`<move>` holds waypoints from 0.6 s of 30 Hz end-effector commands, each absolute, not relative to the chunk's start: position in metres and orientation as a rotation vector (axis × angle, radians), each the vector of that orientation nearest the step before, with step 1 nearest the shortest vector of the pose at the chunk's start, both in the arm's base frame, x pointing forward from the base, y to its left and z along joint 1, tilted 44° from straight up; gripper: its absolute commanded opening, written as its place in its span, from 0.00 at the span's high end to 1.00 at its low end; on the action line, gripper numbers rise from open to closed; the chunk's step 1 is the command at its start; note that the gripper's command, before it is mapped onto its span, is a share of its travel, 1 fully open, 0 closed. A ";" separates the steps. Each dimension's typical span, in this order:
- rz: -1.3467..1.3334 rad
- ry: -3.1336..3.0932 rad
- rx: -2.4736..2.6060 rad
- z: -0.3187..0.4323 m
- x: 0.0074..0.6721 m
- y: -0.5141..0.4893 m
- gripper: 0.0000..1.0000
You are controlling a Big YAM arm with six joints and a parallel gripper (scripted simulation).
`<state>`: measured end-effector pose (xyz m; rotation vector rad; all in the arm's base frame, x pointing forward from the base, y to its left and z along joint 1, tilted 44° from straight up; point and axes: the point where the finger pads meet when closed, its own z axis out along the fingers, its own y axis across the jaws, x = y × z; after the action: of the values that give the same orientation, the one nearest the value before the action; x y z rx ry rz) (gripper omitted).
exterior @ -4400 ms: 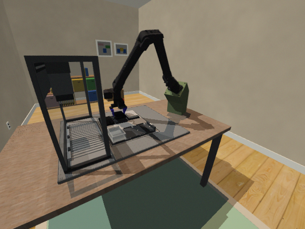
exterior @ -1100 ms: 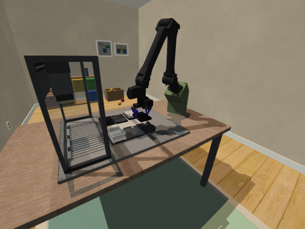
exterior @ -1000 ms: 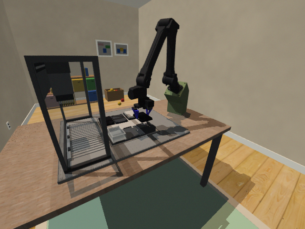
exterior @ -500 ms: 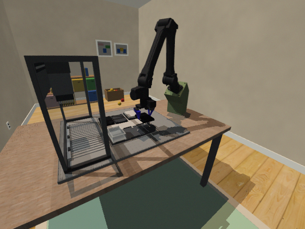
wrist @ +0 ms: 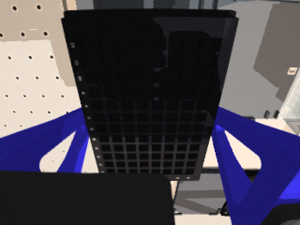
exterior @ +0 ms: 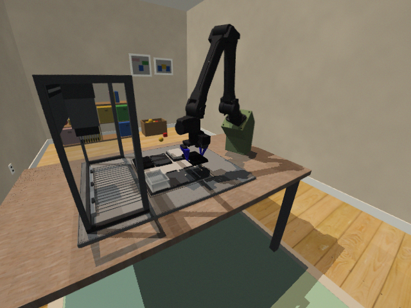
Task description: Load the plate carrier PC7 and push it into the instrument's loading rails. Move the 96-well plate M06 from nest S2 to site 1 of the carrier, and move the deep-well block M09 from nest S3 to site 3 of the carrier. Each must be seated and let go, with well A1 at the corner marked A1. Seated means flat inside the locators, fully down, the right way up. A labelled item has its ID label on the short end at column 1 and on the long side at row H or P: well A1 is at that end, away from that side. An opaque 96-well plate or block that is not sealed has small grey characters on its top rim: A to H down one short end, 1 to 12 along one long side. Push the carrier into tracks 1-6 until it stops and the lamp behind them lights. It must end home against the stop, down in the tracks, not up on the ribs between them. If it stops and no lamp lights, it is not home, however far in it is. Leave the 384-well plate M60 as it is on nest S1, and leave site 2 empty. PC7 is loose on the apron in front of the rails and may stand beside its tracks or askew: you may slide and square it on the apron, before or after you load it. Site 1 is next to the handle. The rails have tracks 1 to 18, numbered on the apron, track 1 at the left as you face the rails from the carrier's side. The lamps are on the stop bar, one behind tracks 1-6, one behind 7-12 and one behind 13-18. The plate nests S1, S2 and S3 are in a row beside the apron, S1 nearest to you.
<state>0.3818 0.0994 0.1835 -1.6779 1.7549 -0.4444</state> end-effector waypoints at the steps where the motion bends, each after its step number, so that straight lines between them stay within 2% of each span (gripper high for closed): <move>1: -0.453 1.739 -1.646 0.198 0.387 0.100 1.00; 18: -0.442 1.750 -1.647 0.161 0.414 0.110 1.00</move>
<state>0.4055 0.1051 0.1571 -1.6686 1.7587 -0.4415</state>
